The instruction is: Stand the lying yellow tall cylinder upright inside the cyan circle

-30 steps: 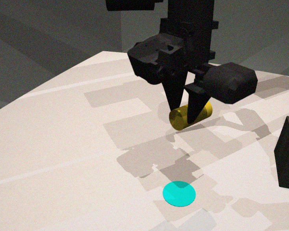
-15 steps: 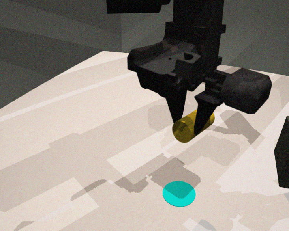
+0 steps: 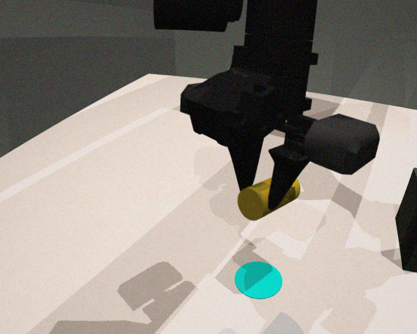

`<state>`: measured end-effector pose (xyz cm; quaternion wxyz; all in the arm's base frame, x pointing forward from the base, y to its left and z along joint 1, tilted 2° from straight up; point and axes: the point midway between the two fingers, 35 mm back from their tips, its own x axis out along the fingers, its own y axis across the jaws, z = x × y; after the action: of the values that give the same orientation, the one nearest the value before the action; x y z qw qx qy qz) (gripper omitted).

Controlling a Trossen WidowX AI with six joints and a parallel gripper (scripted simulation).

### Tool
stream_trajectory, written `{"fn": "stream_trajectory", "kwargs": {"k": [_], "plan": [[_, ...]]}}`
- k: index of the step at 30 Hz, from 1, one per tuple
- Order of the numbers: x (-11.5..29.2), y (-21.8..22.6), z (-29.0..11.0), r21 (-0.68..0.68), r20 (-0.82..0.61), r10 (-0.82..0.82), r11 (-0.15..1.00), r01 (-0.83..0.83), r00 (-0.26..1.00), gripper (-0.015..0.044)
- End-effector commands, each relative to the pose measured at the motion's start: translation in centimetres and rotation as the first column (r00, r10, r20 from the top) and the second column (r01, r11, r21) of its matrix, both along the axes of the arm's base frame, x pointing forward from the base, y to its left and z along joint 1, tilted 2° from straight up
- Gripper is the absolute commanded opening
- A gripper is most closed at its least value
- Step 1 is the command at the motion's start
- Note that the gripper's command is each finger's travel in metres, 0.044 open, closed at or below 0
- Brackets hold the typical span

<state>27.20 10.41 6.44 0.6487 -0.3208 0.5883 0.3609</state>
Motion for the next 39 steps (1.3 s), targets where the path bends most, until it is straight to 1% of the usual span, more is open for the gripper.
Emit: {"fn": "stream_trajectory", "kwargs": {"k": [1,39], "plan": [[0.2,0.1,-0.4,0.031,0.005,-0.005,0.999,0.005,1.000,0.0105],[2.1,0.4,-2.8,0.301,0.082,-0.103,0.951,0.074,0.991,0.0105]]}}
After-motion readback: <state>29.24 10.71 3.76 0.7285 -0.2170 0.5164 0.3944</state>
